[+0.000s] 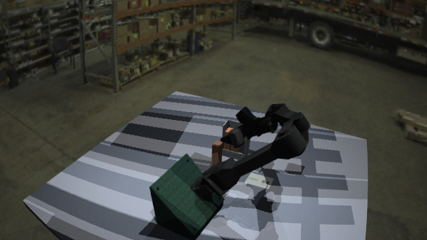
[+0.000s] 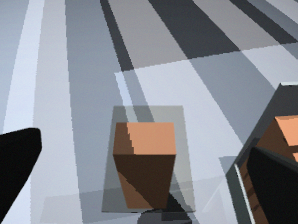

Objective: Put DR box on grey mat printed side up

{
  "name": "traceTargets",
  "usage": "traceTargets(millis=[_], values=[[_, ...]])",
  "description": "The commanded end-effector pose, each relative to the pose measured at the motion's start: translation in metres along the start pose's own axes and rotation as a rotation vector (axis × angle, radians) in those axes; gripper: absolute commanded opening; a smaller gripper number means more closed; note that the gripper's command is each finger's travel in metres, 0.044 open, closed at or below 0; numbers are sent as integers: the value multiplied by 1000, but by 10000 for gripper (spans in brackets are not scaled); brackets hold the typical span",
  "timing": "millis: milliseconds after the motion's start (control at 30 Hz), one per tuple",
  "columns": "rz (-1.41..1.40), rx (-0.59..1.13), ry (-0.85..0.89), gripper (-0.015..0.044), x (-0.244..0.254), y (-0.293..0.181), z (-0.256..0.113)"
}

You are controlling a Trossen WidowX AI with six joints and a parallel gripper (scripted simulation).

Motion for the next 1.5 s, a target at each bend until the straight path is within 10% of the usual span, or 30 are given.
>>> traceTargets(millis=[0,1467], values=[[-4,-6,-2,440,-3,-9,-12],[-2,3,4,440,-20,-66,-1]])
Point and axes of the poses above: the point midway between the two fingers, 35 mm back from their tips, its own z axis out along the fingers, its own x axis across the jaws, y = z × x, the point moved 2 cm from there along -z, back along the fingers, and after that the axes turned 13 degrees about z, right-handed, at the moved point
